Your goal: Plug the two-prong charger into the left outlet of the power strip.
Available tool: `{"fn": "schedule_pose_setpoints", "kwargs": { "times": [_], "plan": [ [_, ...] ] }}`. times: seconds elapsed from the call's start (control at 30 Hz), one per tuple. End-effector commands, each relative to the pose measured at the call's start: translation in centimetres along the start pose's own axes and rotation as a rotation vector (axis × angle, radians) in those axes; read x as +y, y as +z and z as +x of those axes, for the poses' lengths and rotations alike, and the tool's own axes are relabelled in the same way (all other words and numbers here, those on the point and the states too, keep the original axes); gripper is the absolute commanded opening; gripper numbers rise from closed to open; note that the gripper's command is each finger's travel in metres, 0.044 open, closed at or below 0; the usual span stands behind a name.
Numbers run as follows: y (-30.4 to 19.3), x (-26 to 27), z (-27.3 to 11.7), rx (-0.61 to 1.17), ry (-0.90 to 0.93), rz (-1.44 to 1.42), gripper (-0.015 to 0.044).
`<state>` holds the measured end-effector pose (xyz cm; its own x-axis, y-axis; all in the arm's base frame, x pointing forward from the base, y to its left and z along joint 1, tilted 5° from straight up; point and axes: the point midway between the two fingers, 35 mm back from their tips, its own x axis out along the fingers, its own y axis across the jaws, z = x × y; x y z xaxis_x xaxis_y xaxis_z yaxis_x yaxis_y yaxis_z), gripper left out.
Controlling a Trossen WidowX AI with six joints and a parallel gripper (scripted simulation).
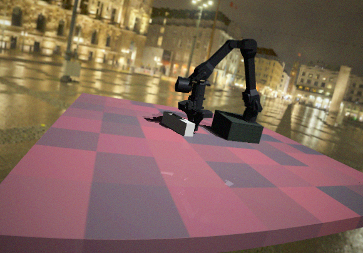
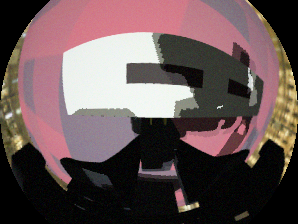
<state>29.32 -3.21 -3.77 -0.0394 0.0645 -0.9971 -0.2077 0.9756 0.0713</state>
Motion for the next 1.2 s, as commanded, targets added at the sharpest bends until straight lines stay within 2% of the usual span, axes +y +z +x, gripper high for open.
{"fn": "schedule_pose_setpoints", "kwargs": {
  "times": [0.0,1.17],
  "plan": [
    [0.0,0.06,0.01,0.001,0.003,0.004,0.0],
    [0.54,0.06,-0.04,0.001,0.003,0.004,0.0]
  ]
}}
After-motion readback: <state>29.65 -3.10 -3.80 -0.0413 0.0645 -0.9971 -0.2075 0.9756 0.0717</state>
